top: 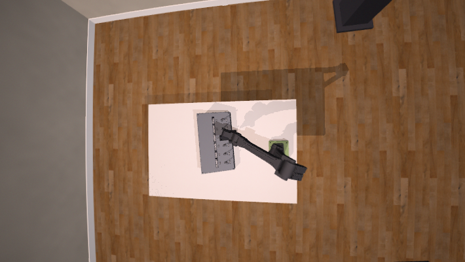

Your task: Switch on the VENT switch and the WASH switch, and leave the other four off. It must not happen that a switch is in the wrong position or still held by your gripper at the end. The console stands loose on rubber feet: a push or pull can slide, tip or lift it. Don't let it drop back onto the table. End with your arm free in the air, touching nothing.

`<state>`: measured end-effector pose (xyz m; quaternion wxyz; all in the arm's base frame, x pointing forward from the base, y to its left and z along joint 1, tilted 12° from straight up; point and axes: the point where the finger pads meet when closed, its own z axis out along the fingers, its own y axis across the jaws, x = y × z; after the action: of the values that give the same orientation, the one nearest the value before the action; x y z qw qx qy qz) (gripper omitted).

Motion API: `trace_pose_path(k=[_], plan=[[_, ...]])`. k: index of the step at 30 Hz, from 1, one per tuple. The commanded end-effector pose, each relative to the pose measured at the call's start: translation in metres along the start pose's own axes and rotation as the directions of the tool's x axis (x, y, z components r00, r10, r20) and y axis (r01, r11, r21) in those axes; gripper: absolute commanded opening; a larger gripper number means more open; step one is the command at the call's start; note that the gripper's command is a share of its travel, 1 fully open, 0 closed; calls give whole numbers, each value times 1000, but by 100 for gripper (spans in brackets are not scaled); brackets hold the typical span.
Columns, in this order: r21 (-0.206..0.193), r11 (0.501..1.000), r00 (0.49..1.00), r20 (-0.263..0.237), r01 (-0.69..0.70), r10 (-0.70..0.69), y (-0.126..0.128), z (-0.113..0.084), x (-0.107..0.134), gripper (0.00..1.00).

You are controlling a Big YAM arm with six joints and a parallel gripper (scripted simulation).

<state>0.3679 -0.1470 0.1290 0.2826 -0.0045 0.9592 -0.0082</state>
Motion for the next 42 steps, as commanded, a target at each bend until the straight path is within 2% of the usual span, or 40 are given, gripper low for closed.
trace_pose_path(k=[1,42], plan=[[5,1000,1000,18,-1,1,2,-1,-3,0],[0,1000,1000,5,-4,4,4,-5,-1,0]])
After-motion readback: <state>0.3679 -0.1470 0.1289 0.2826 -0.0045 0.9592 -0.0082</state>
